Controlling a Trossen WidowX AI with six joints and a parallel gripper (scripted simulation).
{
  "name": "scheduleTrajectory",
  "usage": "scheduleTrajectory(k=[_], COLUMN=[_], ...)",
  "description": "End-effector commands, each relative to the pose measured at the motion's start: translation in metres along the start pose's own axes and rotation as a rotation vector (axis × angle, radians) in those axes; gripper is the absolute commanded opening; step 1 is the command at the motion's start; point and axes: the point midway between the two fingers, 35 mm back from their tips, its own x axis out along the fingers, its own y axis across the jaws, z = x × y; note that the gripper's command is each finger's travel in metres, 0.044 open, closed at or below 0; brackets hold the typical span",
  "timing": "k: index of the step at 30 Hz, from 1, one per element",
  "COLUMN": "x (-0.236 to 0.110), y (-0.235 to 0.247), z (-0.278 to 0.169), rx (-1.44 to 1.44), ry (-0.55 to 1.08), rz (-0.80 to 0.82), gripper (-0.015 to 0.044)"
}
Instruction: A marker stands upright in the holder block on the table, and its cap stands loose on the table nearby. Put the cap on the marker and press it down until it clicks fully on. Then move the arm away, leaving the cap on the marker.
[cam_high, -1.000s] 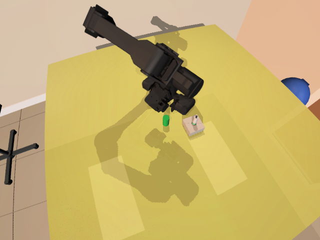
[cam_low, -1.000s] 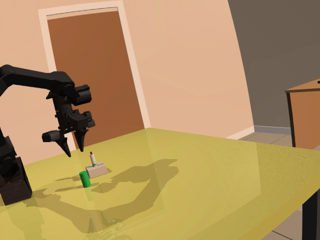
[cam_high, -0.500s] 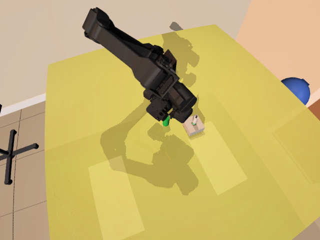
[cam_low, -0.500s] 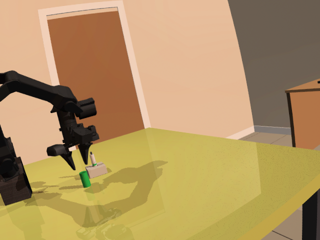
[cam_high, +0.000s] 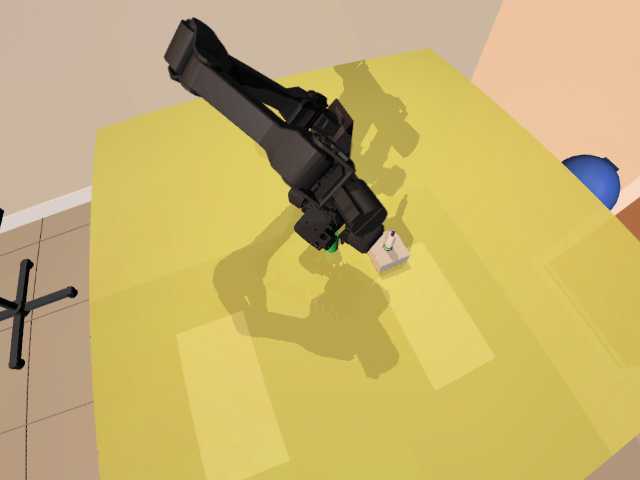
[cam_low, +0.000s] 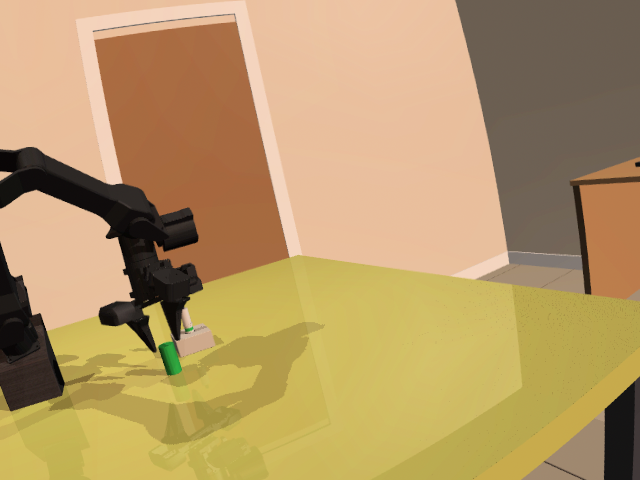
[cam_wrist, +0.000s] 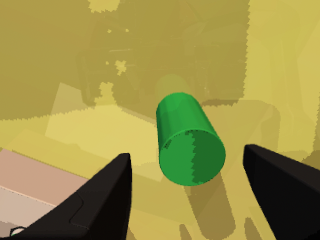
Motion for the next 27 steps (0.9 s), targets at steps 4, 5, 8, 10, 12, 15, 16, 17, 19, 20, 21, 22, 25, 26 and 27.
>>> scheduleTrajectory(k=[4, 5, 8, 10, 12, 15, 16, 17, 19, 20, 21, 22, 25, 26, 27], x=[0.012, 0.014, 0.018, 0.022, 0.025, 0.03, 0.031, 0.032, 0.033, 0.033, 0.033, 0.033, 0.033, 0.033, 0.033], y=[0.0, 0.0, -0.001, -0.001, -0.001, -0.002, -0.002, -0.002, -0.002, -0.002, -0.002, -0.002, -0.002, -0.002, -0.002], z=[0.0, 0.0, 0.0, 0.0, 0.0, 0.0, 0.0, 0.001, 0.001, 0.001, 0.001, 0.001, 0.001, 0.001, 0.001], rx=[-0.007, -0.006, -0.006, -0.006, -0.006, -0.006, -0.006, -0.006, -0.006, -0.006, -0.006, -0.006, -0.006, -0.006, -0.006], ry=[-0.004, -0.004, -0.005, -0.005, -0.006, -0.007, -0.007, -0.007, -0.008, -0.008, -0.008, -0.008, -0.008, -0.008, -0.008], rz=[-0.004, -0.004, -0.004, -0.004, -0.004, -0.005, -0.005, -0.005, -0.005, -0.005, -0.005, -0.005, -0.005, -0.005, -0.005], gripper=[0.0242, 0.0242, 0.0242, 0.0242, 0.0242, 0.0242, 0.0242, 0.0242, 0.0242, 0.0216, 0.0189, 0.0163, 0.0124, 0.0117, 0.011])
